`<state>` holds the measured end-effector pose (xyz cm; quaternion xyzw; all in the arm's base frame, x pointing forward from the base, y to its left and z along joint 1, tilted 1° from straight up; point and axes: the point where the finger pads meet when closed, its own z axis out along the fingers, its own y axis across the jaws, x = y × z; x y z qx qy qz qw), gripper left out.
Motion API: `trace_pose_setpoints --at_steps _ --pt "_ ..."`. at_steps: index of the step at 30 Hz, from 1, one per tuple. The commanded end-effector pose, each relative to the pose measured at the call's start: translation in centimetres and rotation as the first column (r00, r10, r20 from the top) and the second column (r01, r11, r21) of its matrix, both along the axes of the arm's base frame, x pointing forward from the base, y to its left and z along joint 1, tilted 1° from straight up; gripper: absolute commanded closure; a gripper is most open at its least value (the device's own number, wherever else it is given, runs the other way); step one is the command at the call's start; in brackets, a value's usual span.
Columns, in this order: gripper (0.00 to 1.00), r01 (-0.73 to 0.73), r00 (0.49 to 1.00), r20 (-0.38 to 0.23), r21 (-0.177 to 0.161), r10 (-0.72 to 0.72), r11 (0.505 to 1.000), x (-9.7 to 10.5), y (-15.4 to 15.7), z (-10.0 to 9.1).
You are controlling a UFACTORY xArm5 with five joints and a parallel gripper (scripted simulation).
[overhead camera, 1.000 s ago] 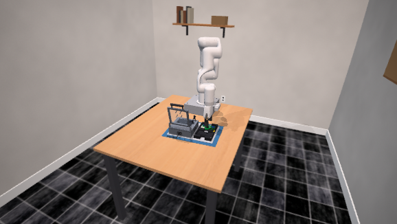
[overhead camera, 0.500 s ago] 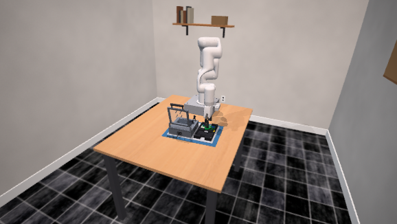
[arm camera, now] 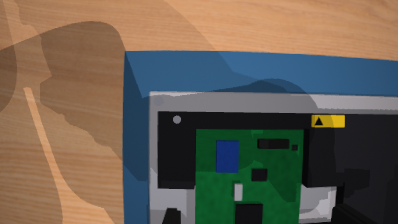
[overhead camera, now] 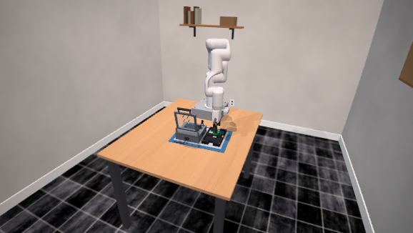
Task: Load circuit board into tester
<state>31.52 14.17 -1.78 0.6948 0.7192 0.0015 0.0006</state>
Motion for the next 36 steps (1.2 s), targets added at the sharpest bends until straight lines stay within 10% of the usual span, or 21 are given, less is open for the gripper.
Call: trace_pose_setpoints --at_steps 1,36 --pt "0.00 0.000 1.000 0.003 0.001 0.000 1.000 0.11 0.05 0.09" --pt "0.00 0.000 1.000 0.003 0.001 0.000 1.000 0.10 0.06 0.72"
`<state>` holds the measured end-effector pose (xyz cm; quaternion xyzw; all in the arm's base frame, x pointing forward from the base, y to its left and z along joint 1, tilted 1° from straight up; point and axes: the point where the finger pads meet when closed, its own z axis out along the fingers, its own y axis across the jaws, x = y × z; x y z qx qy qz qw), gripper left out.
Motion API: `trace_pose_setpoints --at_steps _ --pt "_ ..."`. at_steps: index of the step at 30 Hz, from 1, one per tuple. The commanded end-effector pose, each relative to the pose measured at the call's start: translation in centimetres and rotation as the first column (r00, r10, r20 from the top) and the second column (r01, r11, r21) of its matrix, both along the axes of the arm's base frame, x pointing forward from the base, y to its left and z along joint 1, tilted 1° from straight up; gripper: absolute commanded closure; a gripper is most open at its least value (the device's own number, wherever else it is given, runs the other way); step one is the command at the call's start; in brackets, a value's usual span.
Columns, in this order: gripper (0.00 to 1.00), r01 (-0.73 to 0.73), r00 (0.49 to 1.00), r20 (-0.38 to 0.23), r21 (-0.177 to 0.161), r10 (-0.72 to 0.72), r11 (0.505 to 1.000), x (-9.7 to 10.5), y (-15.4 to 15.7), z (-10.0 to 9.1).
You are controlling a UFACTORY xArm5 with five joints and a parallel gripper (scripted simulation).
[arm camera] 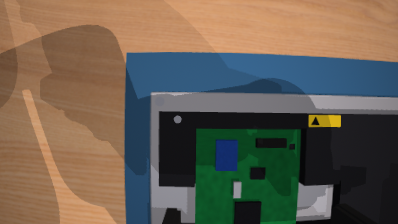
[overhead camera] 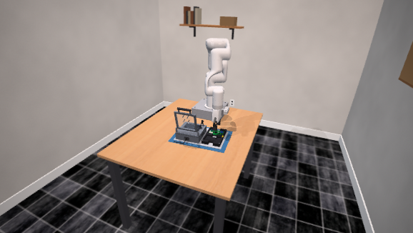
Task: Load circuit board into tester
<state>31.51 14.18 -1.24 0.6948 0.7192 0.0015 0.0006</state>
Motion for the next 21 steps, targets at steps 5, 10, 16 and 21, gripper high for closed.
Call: trace_pose_setpoints --at_steps 5,10,16,21 --pt "0.00 0.000 1.000 0.003 0.001 0.000 1.000 0.11 0.05 0.33" --pt "0.00 0.000 1.000 0.003 0.001 0.000 1.000 0.11 0.05 0.43" --pt "0.00 0.000 1.000 0.003 0.001 0.000 1.000 0.10 0.06 0.60" --pt "0.00 0.000 1.000 0.003 0.001 0.000 1.000 0.10 0.06 0.73"
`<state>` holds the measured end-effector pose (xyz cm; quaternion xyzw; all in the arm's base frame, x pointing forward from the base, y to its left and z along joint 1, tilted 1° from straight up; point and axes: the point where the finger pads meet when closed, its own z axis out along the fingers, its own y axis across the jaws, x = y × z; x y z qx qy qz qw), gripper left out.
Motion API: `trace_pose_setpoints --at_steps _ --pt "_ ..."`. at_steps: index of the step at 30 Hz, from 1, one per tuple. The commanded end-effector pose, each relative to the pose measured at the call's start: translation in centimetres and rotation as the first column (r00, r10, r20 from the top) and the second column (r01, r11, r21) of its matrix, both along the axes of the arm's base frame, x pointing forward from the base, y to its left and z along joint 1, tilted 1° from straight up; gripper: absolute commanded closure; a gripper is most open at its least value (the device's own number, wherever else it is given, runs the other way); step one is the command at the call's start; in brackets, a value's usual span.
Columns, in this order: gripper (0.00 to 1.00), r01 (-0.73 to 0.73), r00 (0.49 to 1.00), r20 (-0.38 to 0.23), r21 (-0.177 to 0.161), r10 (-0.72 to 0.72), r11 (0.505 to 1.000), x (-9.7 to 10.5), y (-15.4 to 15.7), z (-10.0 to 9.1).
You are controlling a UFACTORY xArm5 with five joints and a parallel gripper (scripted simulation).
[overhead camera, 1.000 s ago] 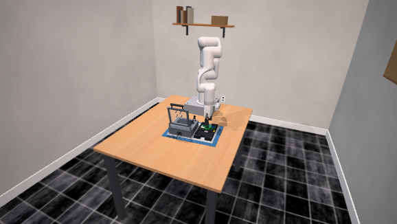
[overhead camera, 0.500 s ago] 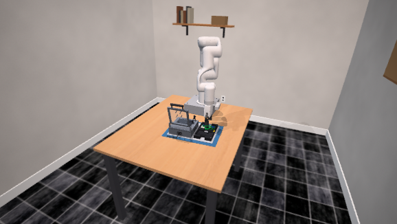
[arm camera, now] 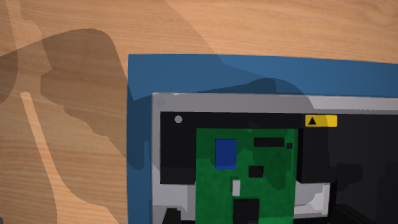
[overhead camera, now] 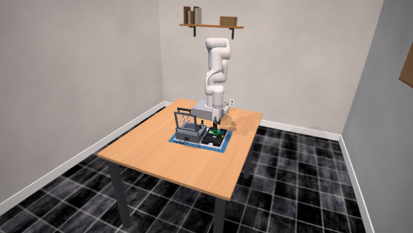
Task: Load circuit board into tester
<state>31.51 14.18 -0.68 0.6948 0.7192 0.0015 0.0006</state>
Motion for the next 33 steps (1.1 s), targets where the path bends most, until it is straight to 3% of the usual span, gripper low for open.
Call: trace_pose_setpoints --at_steps 1,33 --pt "0.00 0.000 1.000 0.003 0.001 0.000 1.000 0.11 0.05 0.19" --pt "0.00 0.000 1.000 0.003 0.001 0.000 1.000 0.10 0.05 0.46"
